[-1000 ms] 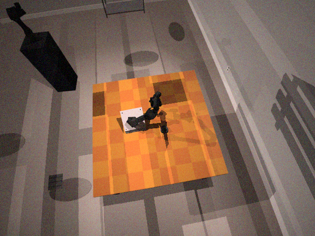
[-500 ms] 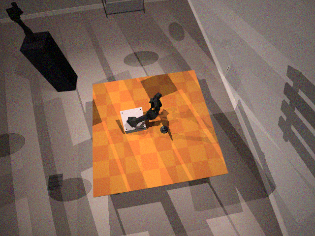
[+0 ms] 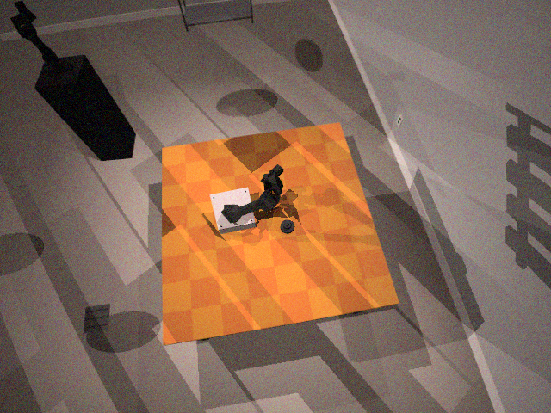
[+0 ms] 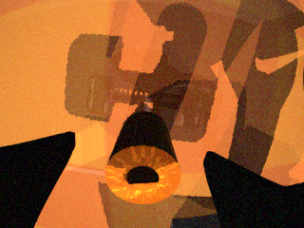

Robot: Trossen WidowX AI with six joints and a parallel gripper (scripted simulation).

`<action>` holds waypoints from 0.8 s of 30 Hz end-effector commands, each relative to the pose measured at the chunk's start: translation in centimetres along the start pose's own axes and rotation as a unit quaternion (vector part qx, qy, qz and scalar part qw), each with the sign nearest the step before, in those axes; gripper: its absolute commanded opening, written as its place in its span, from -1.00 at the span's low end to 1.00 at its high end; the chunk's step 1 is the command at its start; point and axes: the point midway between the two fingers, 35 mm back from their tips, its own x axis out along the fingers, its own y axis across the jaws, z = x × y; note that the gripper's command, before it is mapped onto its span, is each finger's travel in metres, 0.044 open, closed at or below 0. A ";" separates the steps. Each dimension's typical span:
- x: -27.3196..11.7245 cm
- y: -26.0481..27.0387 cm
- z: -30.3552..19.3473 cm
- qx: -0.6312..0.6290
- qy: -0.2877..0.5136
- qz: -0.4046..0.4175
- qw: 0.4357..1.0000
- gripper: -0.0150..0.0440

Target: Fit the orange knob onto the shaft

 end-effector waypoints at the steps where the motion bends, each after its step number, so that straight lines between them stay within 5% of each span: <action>1: 1.0 -0.1 -0.3 -0.004 0.002 -0.005 1.000 1.00; 14: 2.8 -0.3 -0.5 -0.004 0.002 -0.007 1.000 1.00; 24: 2.8 -0.3 -0.5 -0.004 0.002 -0.007 1.000 0.11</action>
